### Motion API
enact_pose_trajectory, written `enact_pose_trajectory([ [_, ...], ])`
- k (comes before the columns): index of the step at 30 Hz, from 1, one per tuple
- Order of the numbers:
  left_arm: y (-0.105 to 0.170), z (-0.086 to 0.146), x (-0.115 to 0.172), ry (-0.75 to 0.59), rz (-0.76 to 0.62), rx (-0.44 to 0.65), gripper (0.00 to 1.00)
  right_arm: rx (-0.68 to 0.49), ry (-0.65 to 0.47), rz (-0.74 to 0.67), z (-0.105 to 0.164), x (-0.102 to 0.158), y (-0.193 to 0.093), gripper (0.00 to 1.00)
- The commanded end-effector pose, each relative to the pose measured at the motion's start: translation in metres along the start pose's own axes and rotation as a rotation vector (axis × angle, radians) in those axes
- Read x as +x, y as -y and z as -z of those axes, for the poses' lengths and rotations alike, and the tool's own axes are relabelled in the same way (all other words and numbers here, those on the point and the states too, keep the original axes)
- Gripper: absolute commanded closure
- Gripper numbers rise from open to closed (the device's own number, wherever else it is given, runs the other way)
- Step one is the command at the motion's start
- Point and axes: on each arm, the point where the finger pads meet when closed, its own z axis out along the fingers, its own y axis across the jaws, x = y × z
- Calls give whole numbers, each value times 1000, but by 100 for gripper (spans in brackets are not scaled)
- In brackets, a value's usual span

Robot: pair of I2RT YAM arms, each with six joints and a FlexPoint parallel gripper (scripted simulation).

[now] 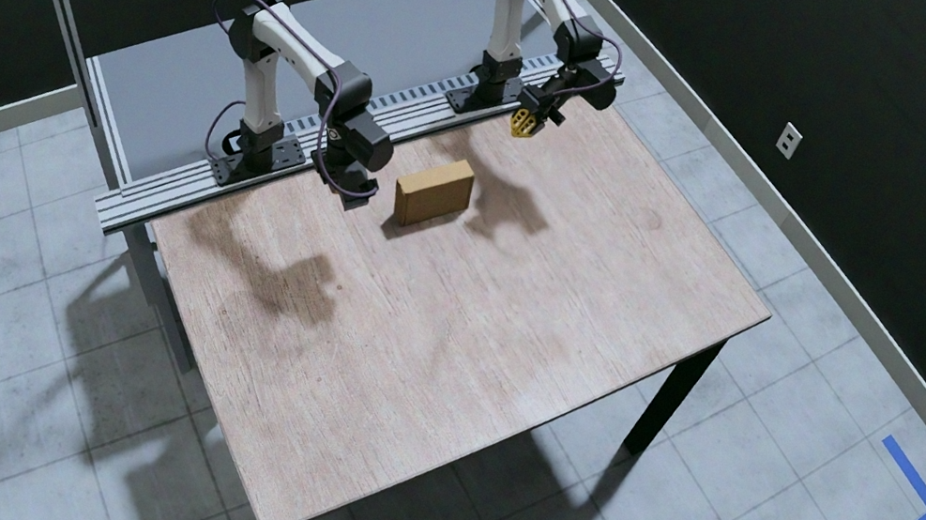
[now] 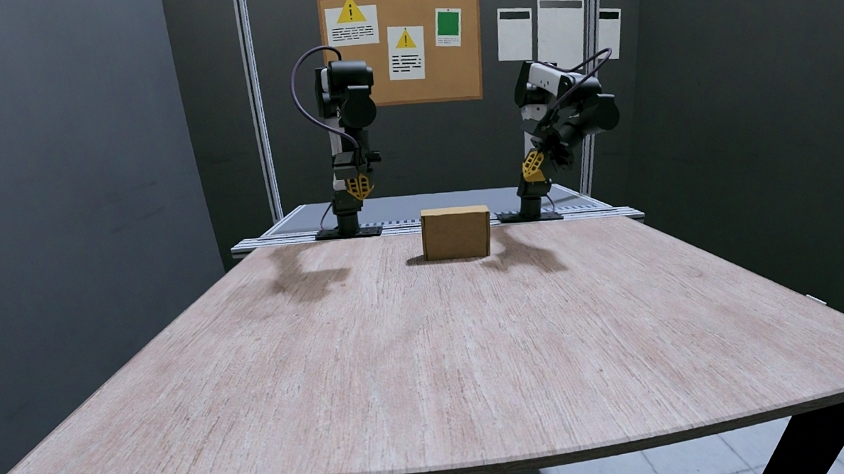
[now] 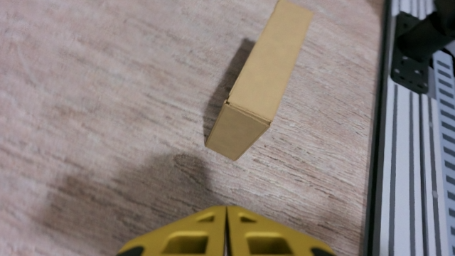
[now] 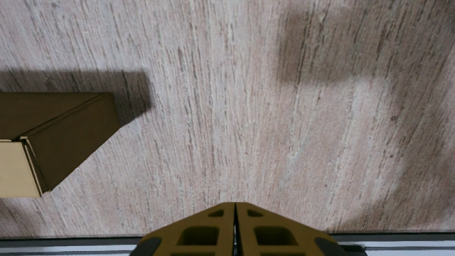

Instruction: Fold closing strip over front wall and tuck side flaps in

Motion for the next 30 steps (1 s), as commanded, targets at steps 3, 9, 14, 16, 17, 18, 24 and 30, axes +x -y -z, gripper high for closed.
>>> enact_pose_trajectory([
  [3, -7, 8, -12, -51, 69, -115, 100, -3, 4, 4, 6, 6, 3, 100],
  [9, -7, 7, -12, -112, 170, -183, 100, -3, 4, 4, 6, 6, 3, 100],
  [14, -2, 7, -8, -173, 261, -220, 100, -3, 4, 4, 6, 6, 3, 100],
  [16, -4, 5, -7, -199, 297, -236, 100, -3, 4, 4, 6, 6, 3, 100],
  [17, -4, 4, -6, -213, 317, -243, 100, -3, 4, 4, 6, 6, 3, 100],
  [18, -5, 2, -4, -229, 337, -249, 100, -3, 4, 4, 6, 6, 3, 100],
  [24, -6, 1, -3, -286, 421, -307, 100, -3, 4, 4, 6, 6, 3, 100],
  [30, -6, 1, -3, -342, 507, -374, 100, -3, 4, 4, 6, 6, 3, 100],
])
